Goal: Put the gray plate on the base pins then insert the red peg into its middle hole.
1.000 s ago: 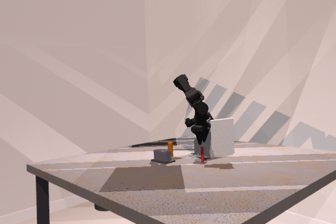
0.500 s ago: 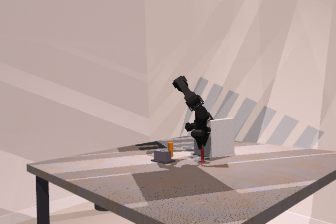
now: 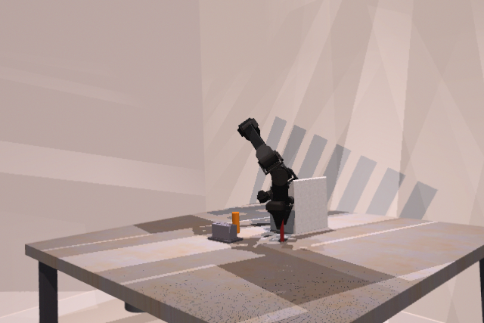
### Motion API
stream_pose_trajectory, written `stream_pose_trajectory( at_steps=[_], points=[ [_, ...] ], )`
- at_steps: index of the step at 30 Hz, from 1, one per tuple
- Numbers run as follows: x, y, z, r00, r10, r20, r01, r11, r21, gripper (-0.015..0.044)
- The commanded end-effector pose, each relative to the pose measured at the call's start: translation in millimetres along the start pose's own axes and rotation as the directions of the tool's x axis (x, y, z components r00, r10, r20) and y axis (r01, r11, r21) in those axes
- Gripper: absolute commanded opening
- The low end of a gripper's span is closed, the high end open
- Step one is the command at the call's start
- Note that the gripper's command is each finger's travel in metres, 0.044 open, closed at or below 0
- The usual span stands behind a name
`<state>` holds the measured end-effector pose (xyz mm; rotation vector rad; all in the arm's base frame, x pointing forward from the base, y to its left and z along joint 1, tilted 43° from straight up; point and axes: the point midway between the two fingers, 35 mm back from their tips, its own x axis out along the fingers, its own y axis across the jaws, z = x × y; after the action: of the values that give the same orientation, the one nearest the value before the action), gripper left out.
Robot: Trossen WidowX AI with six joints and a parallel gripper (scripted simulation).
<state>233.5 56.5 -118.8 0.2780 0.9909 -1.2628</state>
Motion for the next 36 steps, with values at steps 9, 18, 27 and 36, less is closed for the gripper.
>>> stream_pose_trajectory(
  at_steps=[9, 18, 27, 36],
  points=[
    [10.5, -3.1, -0.1, 1.0, -0.007, 0.006, 0.007, 1.0, -0.007, 0.0309],
    [10.5, -3.1, -0.1, 1.0, -0.007, 0.006, 0.007, 1.0, -0.007, 0.0072],
    [10.5, -3.1, -0.1, 1.0, -0.007, 0.006, 0.007, 1.0, -0.007, 0.0],
    [5.8, -2.1, -0.2, 1.0, -0.007, 0.005, 0.007, 1.0, -0.007, 0.0]
  ],
)
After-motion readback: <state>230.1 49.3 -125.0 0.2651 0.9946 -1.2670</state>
